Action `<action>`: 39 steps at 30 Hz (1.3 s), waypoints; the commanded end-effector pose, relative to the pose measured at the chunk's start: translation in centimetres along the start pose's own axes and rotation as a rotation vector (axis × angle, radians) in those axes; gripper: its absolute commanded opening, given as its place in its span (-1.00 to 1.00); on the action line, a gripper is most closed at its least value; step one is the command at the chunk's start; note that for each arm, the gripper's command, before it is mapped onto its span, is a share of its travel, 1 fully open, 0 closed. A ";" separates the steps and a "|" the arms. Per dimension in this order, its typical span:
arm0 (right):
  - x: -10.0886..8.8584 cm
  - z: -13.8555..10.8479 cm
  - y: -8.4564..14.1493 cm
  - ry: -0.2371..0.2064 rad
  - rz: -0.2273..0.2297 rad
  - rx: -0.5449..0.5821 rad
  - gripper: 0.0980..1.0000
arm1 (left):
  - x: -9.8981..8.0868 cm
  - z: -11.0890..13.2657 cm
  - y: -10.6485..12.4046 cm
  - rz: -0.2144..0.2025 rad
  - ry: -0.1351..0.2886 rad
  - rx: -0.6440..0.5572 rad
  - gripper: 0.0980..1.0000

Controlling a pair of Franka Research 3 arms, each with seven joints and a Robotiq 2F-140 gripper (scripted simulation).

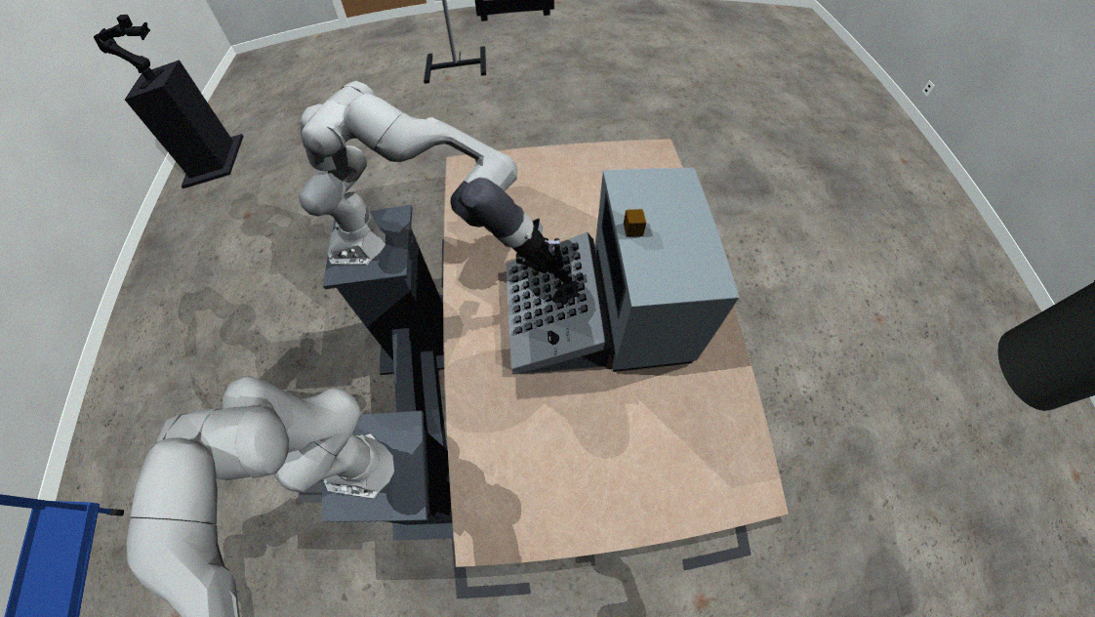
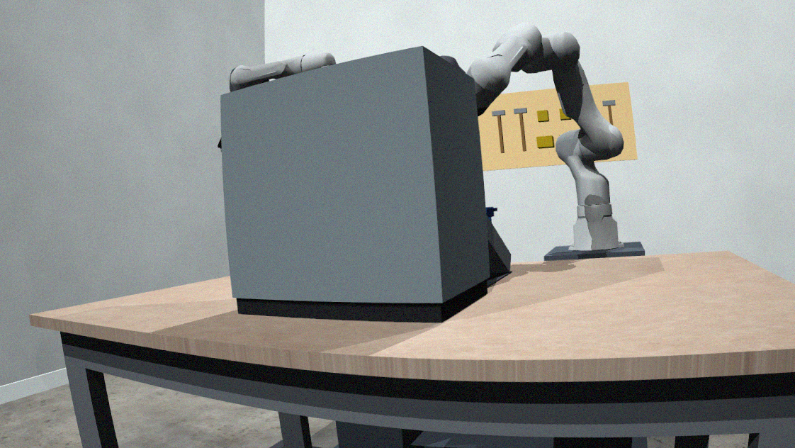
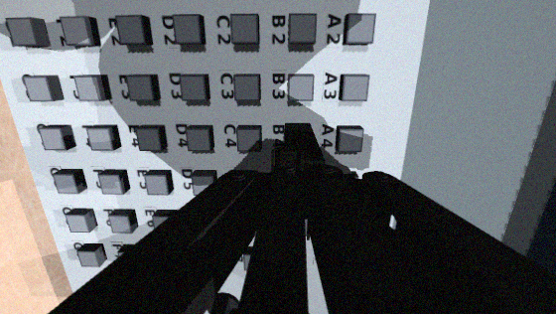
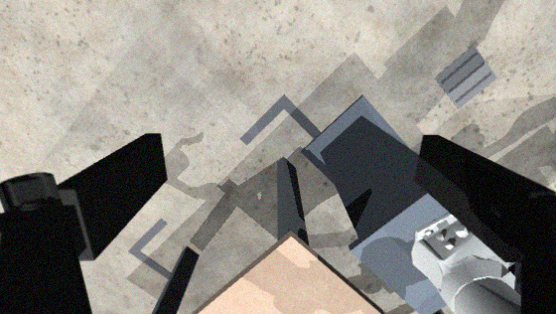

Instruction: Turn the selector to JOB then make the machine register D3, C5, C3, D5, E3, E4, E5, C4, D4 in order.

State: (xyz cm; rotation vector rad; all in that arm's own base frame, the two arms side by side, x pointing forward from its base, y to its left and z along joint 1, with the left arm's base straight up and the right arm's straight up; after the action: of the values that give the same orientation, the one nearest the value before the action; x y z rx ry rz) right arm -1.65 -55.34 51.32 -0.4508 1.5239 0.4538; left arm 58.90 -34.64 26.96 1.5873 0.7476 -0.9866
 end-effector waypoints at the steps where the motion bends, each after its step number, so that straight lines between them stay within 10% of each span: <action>1: 0.0 0.0 -0.1 0.000 -0.002 -0.004 1.00 | 0.0 0.0 0.2 0.004 -0.001 -0.008 -1.00; 39: 0.0 0.0 -0.1 0.000 -0.002 -0.004 1.00 | 1.0 0.0 0.2 0.004 -0.001 -0.008 -1.00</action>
State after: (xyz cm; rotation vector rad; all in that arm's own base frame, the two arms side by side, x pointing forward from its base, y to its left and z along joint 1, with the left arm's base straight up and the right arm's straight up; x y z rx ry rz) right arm -1.65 -55.34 51.32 -0.4508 1.5239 0.4538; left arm 59.31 -34.66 26.14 1.5859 0.7490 -0.9867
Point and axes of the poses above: on each arm, the point where the finger pads meet when closed, its own x axis out along the fingers, its own y axis across the jaws, z = x × y, the point moved 10 cm from there along -x, back along the fingers, and after that the axes turned 10 degrees about x, right-handed, at the moved point
